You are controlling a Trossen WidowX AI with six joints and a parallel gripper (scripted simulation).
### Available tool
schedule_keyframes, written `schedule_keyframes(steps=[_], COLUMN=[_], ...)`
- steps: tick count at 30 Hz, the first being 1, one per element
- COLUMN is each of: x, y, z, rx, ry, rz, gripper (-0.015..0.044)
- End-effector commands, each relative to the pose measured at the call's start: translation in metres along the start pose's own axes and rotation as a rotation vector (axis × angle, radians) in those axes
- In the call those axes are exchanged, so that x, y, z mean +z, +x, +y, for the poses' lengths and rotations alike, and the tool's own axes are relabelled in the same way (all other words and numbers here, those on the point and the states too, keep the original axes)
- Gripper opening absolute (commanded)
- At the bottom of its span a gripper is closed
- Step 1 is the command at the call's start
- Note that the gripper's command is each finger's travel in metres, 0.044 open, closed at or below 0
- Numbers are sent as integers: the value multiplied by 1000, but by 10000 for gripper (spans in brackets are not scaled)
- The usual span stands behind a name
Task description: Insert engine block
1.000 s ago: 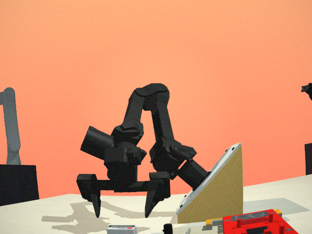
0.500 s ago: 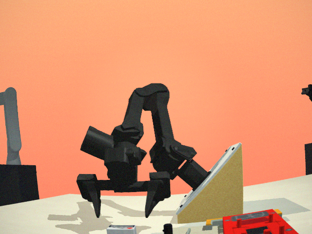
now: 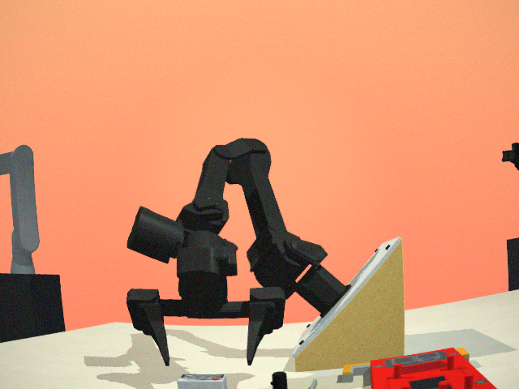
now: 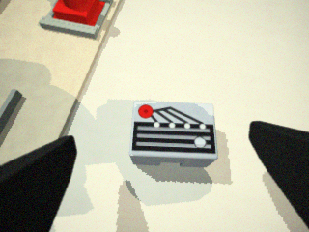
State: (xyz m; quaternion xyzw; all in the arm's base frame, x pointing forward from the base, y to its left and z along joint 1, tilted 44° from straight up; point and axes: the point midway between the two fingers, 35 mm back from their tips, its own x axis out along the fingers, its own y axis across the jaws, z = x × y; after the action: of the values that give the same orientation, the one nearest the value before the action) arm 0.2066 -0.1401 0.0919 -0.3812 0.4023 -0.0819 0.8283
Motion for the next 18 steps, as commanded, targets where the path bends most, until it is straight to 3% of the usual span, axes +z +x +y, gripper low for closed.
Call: schedule_keyframes(steps=[1,18], x=[0,2], y=[2,5], z=[2,8], rx=[47,258], ry=[-71,-444], rz=[58,284], gripper=[440,440])
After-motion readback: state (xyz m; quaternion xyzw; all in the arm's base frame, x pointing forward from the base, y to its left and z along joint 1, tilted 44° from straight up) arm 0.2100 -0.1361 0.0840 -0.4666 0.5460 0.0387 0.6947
